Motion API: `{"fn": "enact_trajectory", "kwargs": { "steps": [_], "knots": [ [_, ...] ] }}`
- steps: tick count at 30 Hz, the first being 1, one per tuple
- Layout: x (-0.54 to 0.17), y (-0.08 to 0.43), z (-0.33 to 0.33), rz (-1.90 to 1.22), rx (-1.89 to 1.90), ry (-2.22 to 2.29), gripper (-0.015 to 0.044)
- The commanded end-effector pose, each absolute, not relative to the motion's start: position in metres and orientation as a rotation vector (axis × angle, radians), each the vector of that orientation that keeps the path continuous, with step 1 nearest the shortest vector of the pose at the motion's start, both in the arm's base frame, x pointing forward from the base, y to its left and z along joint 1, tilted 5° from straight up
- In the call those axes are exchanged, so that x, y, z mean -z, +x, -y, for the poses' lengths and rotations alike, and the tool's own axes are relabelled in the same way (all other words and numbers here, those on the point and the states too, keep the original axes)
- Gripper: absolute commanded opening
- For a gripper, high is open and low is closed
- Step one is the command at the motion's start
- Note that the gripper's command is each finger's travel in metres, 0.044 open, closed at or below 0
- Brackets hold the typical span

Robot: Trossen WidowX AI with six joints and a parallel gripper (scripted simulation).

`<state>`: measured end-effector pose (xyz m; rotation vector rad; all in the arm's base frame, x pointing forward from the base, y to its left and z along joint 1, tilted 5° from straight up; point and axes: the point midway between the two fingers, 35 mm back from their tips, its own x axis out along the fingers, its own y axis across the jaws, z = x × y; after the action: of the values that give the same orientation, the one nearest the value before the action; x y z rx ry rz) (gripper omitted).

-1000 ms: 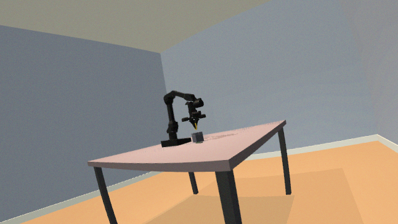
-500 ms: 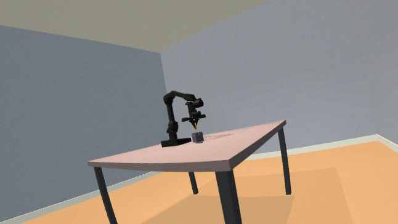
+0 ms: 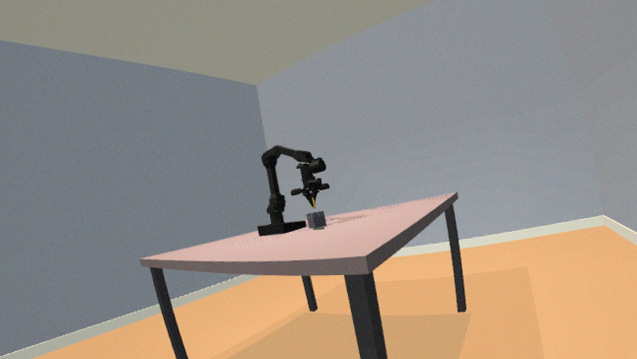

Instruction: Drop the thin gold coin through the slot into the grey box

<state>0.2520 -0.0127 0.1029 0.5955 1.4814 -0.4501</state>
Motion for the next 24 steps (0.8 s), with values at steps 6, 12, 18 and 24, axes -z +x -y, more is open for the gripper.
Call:
{"fn": "enact_trajectory", "kwargs": {
  "steps": [6, 12, 18, 24],
  "knots": [
    [-0.0984, 0.2501, 0.0126, -1.484, 0.445, 0.59, 0.0],
    [-0.0958, 0.2501, 0.0122, -1.485, 0.443, 0.587, 0.0],
    [-0.0936, 0.2509, 0.0121, -1.484, 0.445, 0.59, 0.0],
    [-0.091, 0.2513, 0.0119, -1.483, 0.449, 0.593, 0.0]
  ]
}}
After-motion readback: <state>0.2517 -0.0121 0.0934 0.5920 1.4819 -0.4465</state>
